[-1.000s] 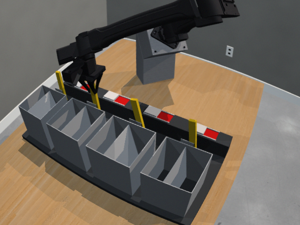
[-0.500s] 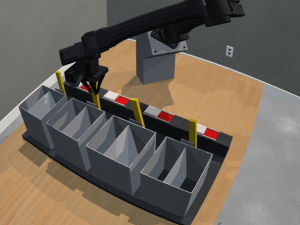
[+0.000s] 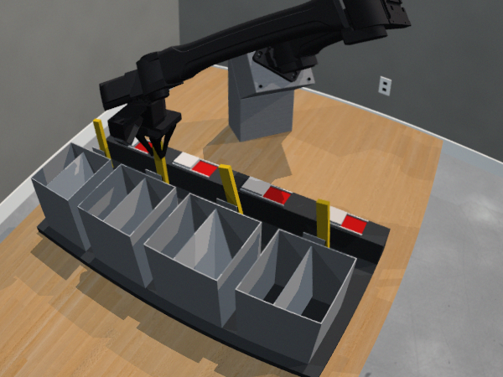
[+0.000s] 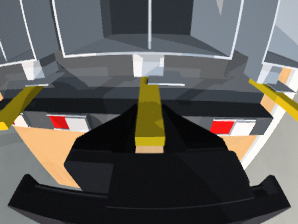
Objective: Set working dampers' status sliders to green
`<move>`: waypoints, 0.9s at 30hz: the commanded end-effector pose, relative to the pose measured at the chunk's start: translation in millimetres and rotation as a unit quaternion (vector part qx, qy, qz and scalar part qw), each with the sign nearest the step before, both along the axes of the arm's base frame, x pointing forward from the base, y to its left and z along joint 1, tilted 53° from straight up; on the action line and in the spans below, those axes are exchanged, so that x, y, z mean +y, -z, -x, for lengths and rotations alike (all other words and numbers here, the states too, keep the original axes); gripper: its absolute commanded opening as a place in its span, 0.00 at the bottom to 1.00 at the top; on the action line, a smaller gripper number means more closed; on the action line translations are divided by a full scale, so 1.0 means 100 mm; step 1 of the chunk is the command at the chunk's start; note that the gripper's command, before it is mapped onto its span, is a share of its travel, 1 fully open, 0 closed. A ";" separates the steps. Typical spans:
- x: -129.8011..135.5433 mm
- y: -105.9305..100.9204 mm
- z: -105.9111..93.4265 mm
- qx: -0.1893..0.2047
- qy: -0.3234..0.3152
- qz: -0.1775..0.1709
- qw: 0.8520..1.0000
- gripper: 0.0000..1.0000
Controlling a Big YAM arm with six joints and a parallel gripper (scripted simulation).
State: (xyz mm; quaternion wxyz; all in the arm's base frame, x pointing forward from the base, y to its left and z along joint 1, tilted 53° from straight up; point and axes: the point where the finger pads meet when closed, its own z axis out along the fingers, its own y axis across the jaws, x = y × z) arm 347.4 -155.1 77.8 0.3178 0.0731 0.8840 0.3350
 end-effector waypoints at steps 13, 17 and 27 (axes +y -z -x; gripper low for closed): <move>0.06 -0.02 -0.01 -0.003 -0.005 0.004 1.000 0.32; 0.06 -0.02 -0.01 -0.003 -0.005 0.004 1.000 0.36; 0.05 -0.03 0.00 -0.002 -0.004 0.004 1.000 0.36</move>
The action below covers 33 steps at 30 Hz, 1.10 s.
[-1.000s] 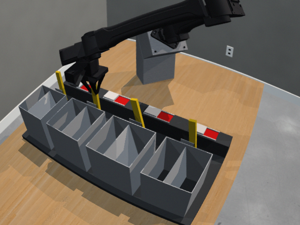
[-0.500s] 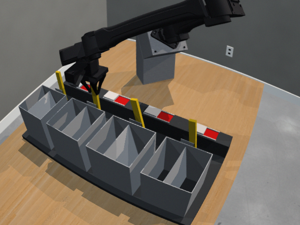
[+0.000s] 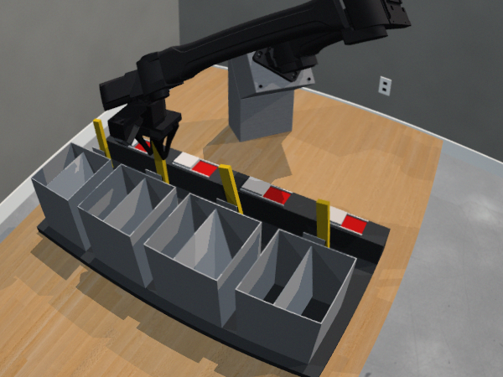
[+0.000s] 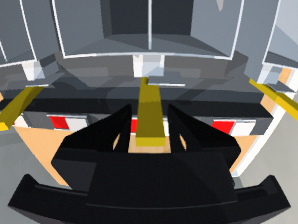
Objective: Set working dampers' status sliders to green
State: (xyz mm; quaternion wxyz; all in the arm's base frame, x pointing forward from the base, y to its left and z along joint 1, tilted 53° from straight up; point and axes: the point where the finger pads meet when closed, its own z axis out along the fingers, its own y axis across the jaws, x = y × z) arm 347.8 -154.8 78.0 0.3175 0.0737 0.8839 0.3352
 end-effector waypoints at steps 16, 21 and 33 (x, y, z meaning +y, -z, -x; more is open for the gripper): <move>-0.24 -0.25 0.12 -0.009 0.001 0.012 1.000 0.36; -0.38 -0.39 0.25 -0.013 0.006 0.018 1.000 0.36; -0.45 -0.51 0.36 -0.011 -0.003 0.017 1.000 0.36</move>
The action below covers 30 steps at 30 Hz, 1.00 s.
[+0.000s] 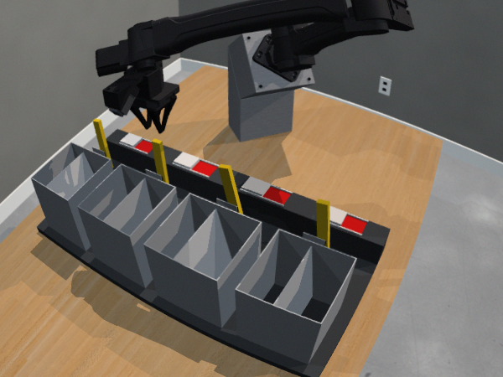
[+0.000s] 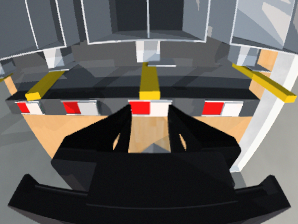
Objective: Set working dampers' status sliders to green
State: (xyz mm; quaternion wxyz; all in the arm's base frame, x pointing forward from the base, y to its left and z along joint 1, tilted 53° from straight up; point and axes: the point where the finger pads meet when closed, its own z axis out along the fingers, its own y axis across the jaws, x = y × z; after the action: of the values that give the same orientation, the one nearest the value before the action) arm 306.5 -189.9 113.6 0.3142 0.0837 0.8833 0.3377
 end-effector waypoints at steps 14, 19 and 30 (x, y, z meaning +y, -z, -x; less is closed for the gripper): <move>-0.28 -0.52 -0.52 -0.002 -0.007 0.015 1.000 0.36; -0.43 -0.78 -0.81 0.000 -0.004 0.020 1.000 0.36; -0.49 -0.77 -0.83 0.010 0.007 0.009 1.000 0.36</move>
State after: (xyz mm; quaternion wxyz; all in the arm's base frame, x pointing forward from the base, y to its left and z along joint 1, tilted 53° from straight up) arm 391.8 -238.2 203.7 0.3221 0.0726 0.8901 0.3142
